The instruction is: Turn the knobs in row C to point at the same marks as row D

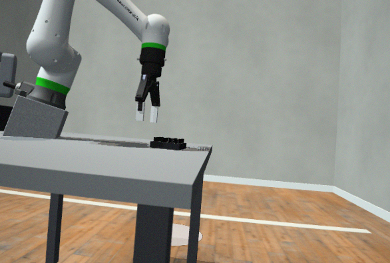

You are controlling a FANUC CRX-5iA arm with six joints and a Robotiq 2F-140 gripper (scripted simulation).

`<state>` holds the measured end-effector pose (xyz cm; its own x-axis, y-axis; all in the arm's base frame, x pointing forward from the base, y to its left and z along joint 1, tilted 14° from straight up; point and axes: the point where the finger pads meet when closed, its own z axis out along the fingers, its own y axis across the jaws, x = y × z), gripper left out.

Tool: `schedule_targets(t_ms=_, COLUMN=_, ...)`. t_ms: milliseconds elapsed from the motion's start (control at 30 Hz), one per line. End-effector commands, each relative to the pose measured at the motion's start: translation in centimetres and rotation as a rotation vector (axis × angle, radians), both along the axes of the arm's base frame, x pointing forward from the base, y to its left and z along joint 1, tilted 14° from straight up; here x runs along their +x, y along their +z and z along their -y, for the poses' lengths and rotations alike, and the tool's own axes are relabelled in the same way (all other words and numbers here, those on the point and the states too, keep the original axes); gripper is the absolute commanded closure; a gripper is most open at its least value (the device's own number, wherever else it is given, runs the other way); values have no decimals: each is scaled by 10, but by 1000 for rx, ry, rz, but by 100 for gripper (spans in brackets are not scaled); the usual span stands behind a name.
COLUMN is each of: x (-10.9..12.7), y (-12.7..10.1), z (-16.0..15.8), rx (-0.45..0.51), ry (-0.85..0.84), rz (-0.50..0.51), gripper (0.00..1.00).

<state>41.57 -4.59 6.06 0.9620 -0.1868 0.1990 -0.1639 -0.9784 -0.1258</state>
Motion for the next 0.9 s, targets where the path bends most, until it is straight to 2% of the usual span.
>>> schedule_targets(t_ms=0, x=0, y=0, z=0, rx=0, ry=0, rz=0, gripper=0)
schedule_targets(t_ms=567, x=1, y=0, z=0, rx=0, ry=0, rz=0, gripper=0)
schedule_targets(t_ms=600, x=4, y=2, z=2, rx=0, ry=-1, rz=0, gripper=0)
schedule_targets(t_ms=667, x=27, y=12, z=14, rx=1, ry=-6, rz=-1, gripper=0)
schedule_targets(t_ms=733, x=27, y=12, z=14, rx=1, ry=-6, rz=-1, gripper=0)
schedule_targets(t_ms=800, x=57, y=24, z=32, rx=2, ry=-12, rz=-1, gripper=0)
schedule_targets(t_ms=867, x=69, y=29, z=41, rx=3, ry=-15, rz=-1, gripper=0)
